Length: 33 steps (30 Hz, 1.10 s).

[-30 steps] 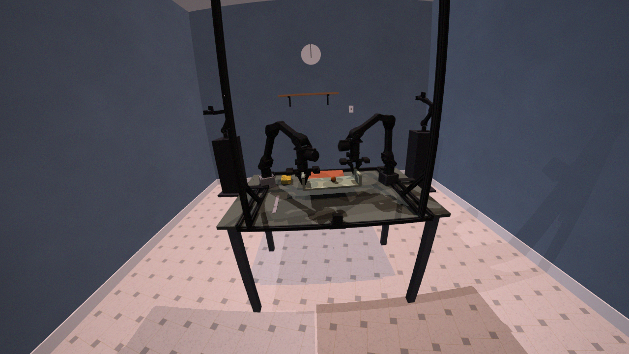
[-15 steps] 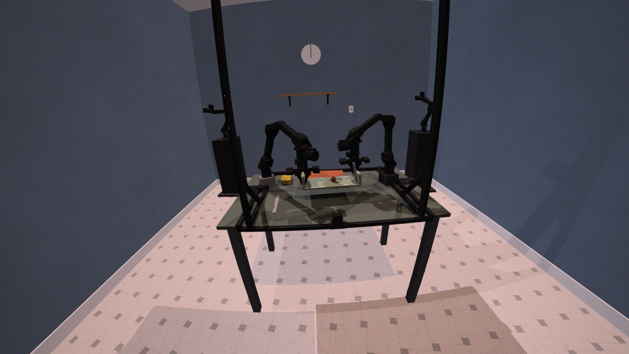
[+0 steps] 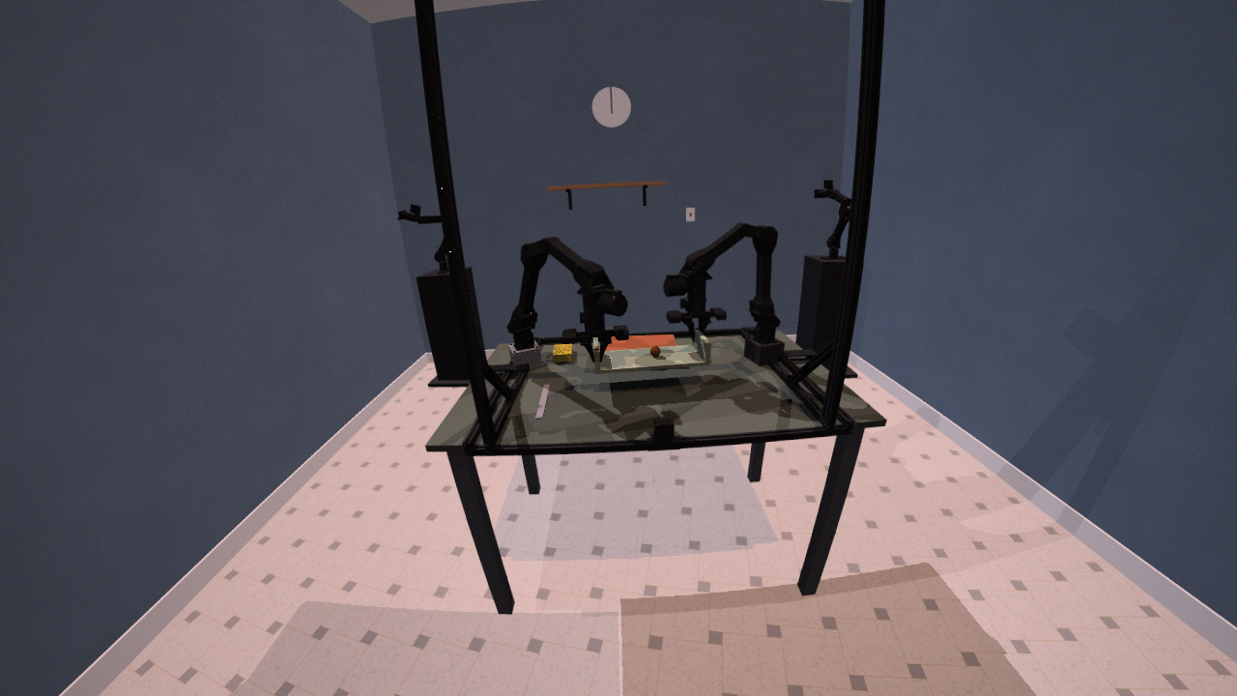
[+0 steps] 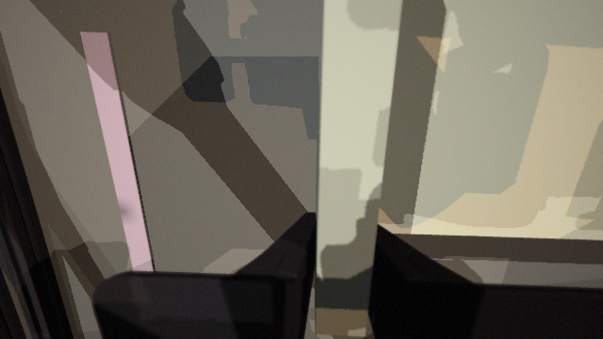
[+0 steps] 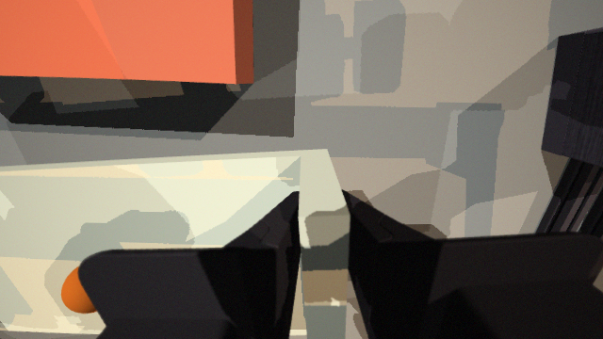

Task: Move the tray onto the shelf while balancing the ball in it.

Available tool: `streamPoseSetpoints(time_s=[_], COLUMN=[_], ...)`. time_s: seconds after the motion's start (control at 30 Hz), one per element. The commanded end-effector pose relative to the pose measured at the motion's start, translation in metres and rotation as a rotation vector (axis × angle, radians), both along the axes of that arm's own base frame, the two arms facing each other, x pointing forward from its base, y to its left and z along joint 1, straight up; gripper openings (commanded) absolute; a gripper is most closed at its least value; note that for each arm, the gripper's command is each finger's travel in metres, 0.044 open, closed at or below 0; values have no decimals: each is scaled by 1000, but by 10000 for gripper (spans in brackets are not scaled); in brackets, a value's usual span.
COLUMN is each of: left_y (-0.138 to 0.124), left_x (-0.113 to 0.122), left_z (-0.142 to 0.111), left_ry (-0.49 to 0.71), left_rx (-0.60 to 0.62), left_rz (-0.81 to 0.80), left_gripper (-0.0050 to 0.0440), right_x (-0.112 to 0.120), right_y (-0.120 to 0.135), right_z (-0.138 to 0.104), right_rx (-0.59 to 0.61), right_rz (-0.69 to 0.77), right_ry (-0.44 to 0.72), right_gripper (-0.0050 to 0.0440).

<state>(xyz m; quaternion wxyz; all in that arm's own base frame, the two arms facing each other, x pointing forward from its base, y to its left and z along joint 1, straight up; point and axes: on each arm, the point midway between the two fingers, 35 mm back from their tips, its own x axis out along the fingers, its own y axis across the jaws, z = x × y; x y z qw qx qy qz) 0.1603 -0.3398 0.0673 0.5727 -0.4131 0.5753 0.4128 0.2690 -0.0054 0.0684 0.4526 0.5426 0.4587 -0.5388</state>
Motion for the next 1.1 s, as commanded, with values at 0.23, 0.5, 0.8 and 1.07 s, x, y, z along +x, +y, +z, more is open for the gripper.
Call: streamPoseSetpoints(time_s=[0.23, 0.5, 0.8, 1.07], left_y=[5, 7, 11, 13], left_x=[1, 2, 3, 3], left_z=[5, 3, 4, 3], left_ry=[7, -2, 6, -3], left_rx=[-13, 2, -10, 2], left_rz=[-1, -1, -1, -1], left_gripper=[20, 20, 20, 20], right_x=[-1, -1, -1, -1], right_y=[-5, -7, -11, -13], right_z=[1, 3, 2, 3], right_rx=[7, -10, 4, -9], right_rz=[-1, -1, -1, -1], right_ry=[-9, -2, -8, -2], right_gripper=[20, 20, 20, 20])
